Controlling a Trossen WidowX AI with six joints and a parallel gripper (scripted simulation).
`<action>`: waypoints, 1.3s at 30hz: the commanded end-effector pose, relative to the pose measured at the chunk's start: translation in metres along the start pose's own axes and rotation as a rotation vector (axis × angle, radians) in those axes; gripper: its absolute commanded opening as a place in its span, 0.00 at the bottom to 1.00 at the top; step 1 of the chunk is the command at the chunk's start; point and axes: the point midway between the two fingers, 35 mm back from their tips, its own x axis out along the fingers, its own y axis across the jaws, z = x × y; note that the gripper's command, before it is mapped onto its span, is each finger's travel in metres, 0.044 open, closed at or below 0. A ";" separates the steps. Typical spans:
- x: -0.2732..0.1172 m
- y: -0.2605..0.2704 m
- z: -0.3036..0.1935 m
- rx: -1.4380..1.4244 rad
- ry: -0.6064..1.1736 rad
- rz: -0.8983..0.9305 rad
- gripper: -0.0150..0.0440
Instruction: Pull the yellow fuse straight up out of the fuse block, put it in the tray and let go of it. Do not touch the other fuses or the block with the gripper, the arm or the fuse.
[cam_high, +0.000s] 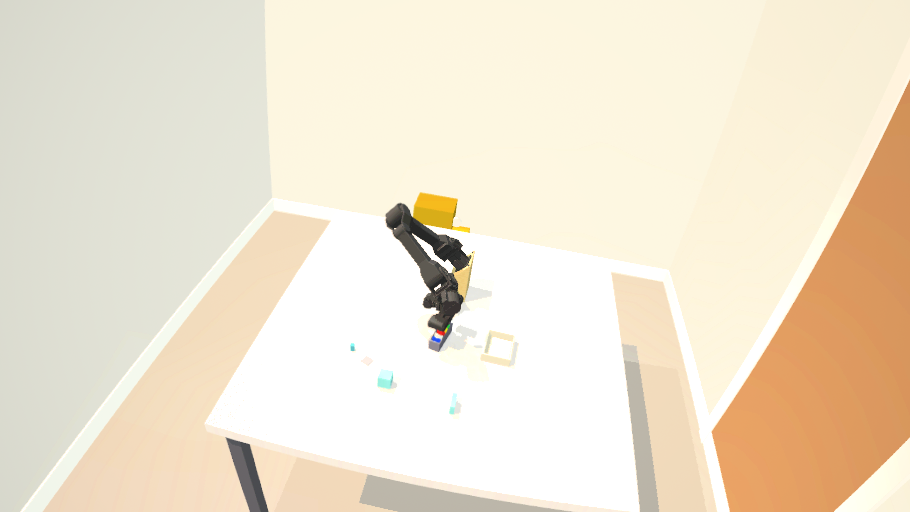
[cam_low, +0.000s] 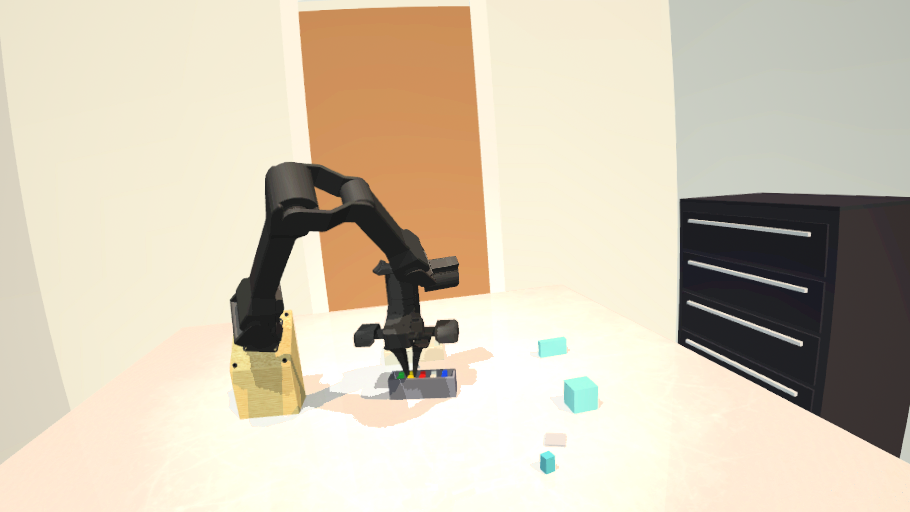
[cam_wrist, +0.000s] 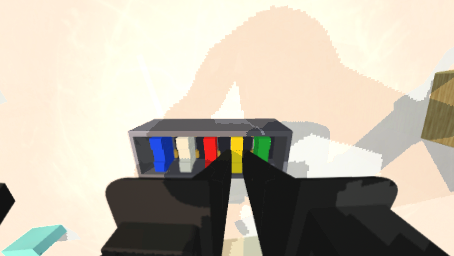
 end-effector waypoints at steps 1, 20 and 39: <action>-0.003 0.001 0.000 0.004 0.002 0.001 0.25; -0.012 0.001 -0.001 0.003 0.002 0.001 0.25; -0.021 0.001 -0.001 0.002 0.001 0.001 0.25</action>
